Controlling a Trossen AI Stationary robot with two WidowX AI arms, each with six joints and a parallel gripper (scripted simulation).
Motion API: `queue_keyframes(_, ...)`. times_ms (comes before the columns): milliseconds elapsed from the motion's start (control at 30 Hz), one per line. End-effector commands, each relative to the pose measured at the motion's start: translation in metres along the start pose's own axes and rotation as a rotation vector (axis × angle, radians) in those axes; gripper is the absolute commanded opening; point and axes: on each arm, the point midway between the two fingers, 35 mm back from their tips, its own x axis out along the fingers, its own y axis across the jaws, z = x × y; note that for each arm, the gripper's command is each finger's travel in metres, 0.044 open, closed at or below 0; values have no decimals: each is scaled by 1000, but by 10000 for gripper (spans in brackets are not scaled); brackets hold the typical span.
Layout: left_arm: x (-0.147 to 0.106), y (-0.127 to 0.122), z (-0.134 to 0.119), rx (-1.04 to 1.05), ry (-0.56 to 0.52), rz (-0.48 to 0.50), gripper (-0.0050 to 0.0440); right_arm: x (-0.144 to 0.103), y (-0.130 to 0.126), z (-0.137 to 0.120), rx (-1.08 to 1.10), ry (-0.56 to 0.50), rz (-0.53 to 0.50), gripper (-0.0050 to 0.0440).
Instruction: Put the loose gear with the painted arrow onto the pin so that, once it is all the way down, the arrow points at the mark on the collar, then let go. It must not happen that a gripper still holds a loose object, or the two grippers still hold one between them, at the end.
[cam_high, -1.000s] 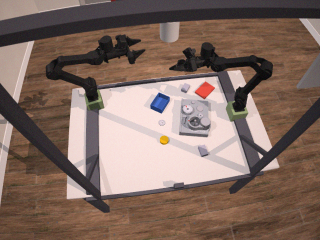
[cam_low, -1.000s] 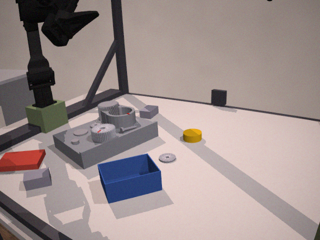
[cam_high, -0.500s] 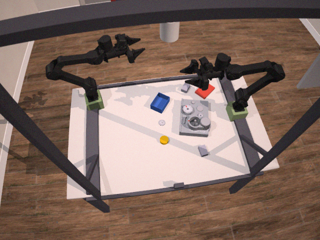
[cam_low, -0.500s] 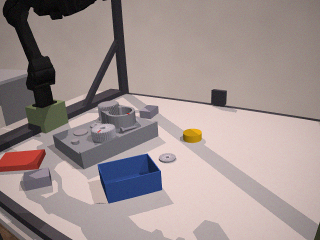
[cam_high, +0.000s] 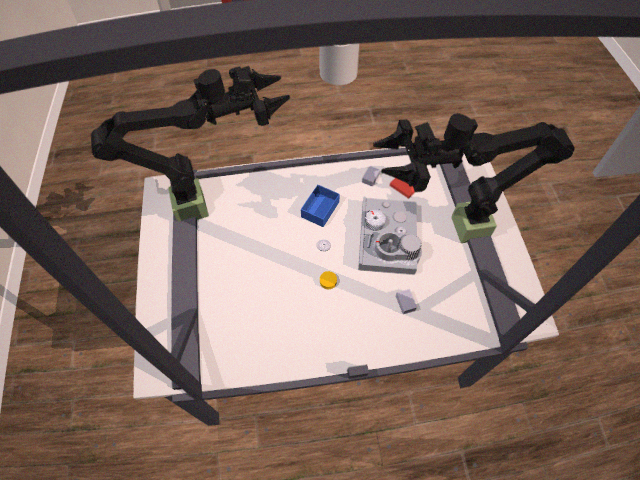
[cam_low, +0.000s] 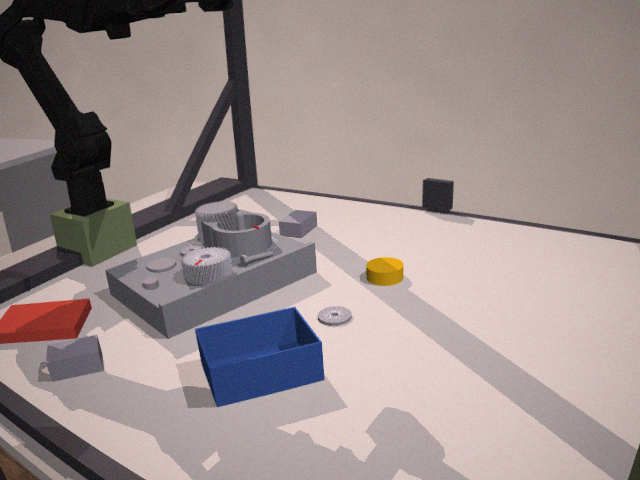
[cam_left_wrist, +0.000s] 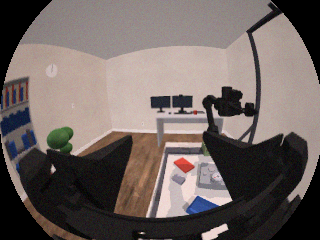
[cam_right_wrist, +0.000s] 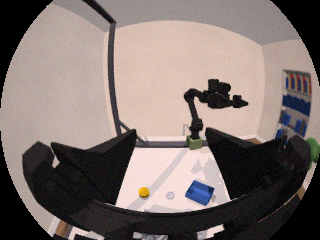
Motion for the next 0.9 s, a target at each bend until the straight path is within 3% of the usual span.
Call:
queue_keyframes(0,-1,0,10,0,-26,0,400,-2,1,5,2,-14,5,375)
queue_keyframes(433,-1,0,9,0,-24,0,400,-1,1,7,3,-16,3,375)
queue_keyframes(867,-1,0,9,0,-24,0,400,25,-8,-43,466,238,-79,375)
